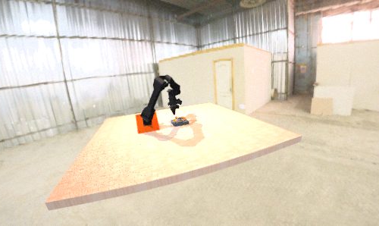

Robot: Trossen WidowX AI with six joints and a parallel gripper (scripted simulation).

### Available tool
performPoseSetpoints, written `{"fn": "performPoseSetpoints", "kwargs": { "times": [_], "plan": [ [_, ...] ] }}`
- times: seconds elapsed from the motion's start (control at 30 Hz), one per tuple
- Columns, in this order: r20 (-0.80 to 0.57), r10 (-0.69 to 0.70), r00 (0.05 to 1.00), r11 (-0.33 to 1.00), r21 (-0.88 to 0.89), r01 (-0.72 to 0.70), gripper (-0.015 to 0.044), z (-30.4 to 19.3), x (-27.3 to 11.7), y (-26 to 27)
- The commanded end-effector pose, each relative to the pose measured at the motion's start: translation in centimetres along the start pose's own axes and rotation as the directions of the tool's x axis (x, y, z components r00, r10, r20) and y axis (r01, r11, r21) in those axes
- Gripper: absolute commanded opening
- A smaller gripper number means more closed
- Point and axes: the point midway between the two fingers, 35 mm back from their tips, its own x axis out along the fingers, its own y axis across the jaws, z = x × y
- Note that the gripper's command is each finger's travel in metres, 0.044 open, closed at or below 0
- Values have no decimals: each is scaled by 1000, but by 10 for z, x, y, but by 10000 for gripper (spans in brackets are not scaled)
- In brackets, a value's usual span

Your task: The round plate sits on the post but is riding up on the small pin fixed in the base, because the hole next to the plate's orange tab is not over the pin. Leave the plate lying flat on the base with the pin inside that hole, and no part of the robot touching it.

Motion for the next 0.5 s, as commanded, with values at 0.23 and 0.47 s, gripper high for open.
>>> {"fn": "performPoseSetpoints", "kwargs": {
  "times": [0.23,0.47],
  "plan": [
    [-4,-14,1000,1000,-9,14,0,-3,27,-2],
    [-4,-13,1000,1000,-9,13,0,4,27,2]
  ]
}}
